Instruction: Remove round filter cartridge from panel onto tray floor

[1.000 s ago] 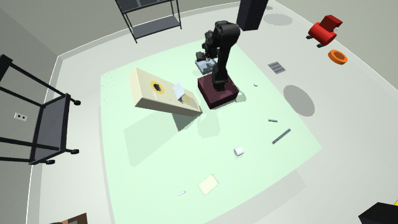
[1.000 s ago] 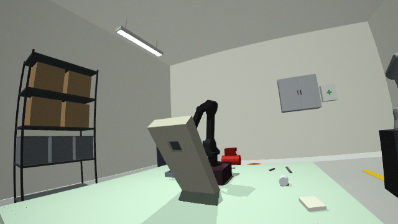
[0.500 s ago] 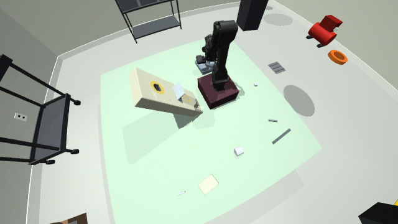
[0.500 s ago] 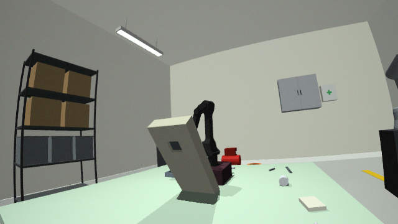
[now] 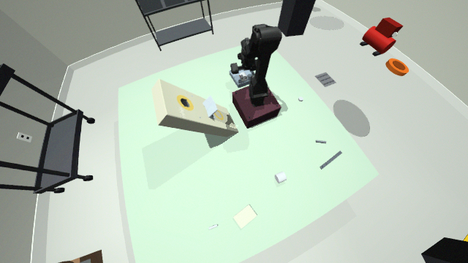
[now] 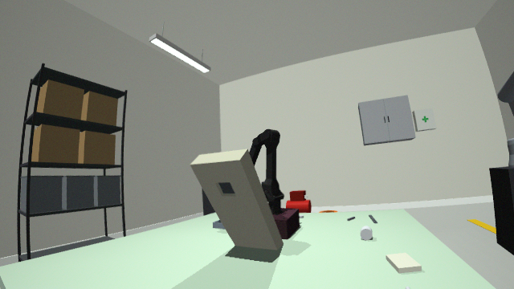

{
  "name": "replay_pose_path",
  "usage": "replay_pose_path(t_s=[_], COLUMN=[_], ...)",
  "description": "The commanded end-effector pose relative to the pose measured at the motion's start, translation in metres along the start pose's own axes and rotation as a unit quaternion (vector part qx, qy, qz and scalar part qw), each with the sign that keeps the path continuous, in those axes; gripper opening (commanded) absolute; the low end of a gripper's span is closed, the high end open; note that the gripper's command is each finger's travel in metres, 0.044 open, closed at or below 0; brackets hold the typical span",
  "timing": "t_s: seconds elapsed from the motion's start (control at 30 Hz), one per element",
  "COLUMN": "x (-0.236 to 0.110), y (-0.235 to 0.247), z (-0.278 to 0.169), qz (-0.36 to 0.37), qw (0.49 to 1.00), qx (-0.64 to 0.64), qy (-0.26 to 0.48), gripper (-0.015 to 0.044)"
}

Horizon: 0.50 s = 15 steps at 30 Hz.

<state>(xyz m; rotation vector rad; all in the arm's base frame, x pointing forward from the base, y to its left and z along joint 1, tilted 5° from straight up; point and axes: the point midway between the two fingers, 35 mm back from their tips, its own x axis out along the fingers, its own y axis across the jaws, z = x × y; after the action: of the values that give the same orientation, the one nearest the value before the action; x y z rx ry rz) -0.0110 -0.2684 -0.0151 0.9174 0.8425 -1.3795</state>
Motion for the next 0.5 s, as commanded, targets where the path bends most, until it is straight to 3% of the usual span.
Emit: replay_pose_path(t_s=[0.0,0.47], x=[-0.038,-0.036], y=[0.000,0.000], z=[0.027,0.028], qz=[0.000,-0.001], qw=[1.000,1.000], qx=[-0.002,-0.001], qy=[-0.017,-0.021], gripper=[0.0440,0.0440])
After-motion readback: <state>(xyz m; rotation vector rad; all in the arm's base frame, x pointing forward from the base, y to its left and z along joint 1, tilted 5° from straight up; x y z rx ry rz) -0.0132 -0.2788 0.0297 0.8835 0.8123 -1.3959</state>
